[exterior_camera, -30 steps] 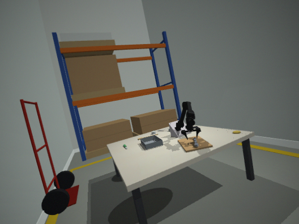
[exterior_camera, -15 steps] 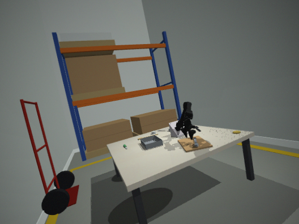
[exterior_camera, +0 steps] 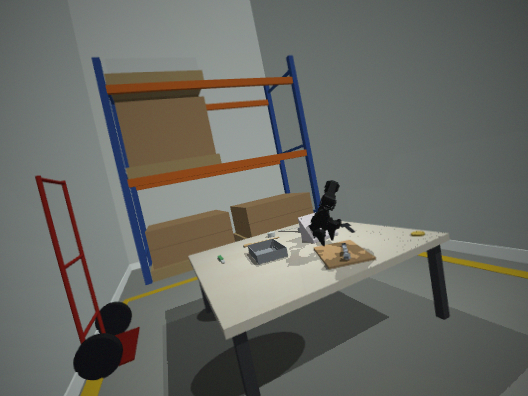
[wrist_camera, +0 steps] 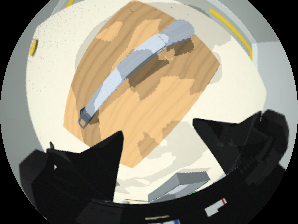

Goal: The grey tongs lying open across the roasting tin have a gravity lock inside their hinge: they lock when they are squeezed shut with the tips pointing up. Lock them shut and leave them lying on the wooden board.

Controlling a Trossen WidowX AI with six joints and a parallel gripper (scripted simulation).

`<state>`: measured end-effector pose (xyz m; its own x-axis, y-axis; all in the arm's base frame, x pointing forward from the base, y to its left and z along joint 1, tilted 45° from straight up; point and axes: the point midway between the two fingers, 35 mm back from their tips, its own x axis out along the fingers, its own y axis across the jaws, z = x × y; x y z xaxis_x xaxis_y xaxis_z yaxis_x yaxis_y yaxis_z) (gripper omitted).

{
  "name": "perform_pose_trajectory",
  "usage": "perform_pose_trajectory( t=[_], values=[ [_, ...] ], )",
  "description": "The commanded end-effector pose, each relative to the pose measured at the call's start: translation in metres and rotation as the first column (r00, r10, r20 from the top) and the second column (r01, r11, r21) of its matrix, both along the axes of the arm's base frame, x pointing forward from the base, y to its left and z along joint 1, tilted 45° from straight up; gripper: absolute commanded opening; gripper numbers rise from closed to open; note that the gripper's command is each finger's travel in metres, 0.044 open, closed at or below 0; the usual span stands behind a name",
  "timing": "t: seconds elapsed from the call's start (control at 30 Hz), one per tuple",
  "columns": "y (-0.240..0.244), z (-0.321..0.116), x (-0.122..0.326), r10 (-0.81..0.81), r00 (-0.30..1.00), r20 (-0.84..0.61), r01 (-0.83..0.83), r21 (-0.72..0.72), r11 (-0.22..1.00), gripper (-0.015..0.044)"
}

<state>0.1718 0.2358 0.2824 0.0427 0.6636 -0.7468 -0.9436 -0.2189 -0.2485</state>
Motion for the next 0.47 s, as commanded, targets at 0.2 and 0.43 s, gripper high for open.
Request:
perform_pose_trajectory(
  t=[0.2, 0.43],
  values=[
    [-0.038, 0.014, 0.042, -0.714, 0.091, -0.694, 0.768, -0.407, 0.494, 0.0440],
    [-0.052, 0.019, 0.053, -0.629, -0.414, -0.658, 0.719, -0.660, 0.218, 0.0440]
  ],
)
